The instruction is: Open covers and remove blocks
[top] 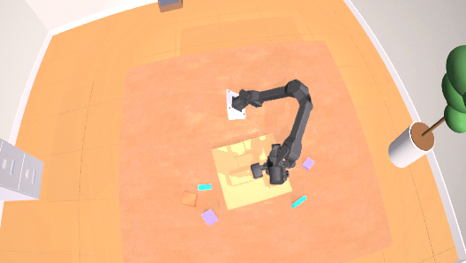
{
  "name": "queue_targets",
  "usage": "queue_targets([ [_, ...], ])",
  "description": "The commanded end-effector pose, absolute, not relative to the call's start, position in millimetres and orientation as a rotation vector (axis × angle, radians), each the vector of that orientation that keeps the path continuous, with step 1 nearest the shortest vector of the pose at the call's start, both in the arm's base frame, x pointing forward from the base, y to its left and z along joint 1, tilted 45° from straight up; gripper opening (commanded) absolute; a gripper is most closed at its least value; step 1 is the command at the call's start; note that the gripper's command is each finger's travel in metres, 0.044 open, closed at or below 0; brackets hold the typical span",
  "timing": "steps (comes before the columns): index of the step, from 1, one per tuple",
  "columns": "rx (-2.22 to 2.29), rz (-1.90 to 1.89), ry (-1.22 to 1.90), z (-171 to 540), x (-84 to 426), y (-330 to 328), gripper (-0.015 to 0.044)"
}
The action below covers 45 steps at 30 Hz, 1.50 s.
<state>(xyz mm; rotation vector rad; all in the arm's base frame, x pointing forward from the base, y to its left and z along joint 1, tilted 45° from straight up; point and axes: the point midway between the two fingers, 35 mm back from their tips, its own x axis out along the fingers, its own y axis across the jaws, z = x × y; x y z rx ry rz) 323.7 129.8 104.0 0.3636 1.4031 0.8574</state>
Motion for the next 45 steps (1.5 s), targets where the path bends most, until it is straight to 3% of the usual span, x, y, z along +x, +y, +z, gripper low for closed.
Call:
queue_targets([
  [1,0.37,0.858,1.399,106,330,131,0.0],
  [45,0.369,0.858,1.397,116,366,137,0.0],
])
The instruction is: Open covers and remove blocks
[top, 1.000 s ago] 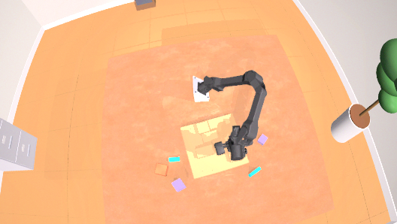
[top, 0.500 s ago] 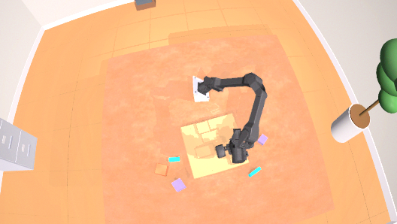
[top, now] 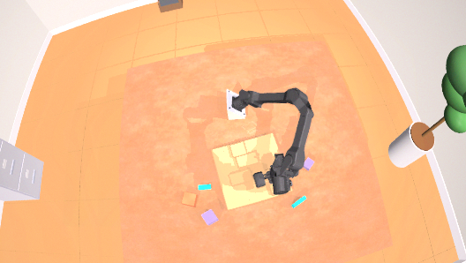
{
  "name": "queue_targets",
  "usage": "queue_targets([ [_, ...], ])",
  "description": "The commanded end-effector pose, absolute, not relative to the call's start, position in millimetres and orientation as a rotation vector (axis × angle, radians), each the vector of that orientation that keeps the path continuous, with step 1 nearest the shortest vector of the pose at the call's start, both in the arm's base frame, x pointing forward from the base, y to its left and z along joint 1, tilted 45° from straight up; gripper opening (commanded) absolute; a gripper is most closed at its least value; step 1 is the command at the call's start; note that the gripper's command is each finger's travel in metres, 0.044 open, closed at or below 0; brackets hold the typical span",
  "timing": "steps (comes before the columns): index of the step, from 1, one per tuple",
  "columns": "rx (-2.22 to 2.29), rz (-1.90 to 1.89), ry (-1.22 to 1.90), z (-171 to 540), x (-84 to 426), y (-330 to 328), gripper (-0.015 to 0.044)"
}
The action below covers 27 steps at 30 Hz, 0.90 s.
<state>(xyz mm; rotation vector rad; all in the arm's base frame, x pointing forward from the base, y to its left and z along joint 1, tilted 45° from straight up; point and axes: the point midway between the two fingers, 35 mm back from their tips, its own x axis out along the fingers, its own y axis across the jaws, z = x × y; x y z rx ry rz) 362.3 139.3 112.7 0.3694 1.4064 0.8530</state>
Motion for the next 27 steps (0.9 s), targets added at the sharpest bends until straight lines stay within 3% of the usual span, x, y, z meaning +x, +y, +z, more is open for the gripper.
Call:
queue_targets([
  [1,0.369,0.858,1.397,117,366,137,0.0],
  [27,0.368,0.857,1.398,141,372,114,0.0],
])
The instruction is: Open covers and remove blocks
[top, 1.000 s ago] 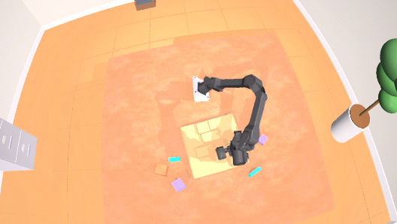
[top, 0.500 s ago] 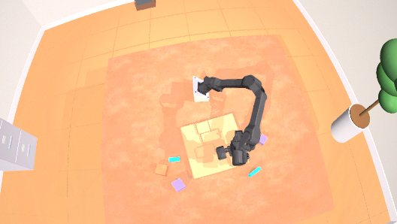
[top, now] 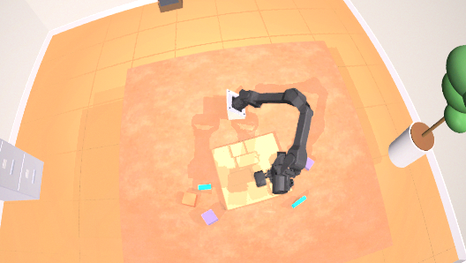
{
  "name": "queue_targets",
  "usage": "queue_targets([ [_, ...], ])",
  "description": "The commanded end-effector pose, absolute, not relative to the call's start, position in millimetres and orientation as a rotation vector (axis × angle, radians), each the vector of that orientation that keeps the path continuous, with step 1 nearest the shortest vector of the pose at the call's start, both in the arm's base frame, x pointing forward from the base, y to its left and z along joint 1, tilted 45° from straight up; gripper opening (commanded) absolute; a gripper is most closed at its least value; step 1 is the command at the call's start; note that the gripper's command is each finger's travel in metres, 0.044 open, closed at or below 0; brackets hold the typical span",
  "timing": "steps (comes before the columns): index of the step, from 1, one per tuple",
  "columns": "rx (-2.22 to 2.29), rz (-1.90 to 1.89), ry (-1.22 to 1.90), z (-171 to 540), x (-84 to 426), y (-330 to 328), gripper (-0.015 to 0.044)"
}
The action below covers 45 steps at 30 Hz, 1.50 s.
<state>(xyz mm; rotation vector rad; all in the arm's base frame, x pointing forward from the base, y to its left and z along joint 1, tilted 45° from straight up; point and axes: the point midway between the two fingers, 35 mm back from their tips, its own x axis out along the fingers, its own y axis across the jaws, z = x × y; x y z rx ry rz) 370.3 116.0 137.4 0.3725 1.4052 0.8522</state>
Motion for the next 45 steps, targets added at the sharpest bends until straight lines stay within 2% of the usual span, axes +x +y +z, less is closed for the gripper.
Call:
queue_targets([
  [1,0.368,0.857,1.398,142,373,113,0.0],
  [7,0.393,0.832,1.418,141,369,109,0.0],
  [15,0.636,0.58,1.56,124,343,75,0.0],
  [31,1.152,0.0,1.764,91,271,24,0.0],
  [45,1.513,-0.452,1.83,70,211,8,0.0],
])
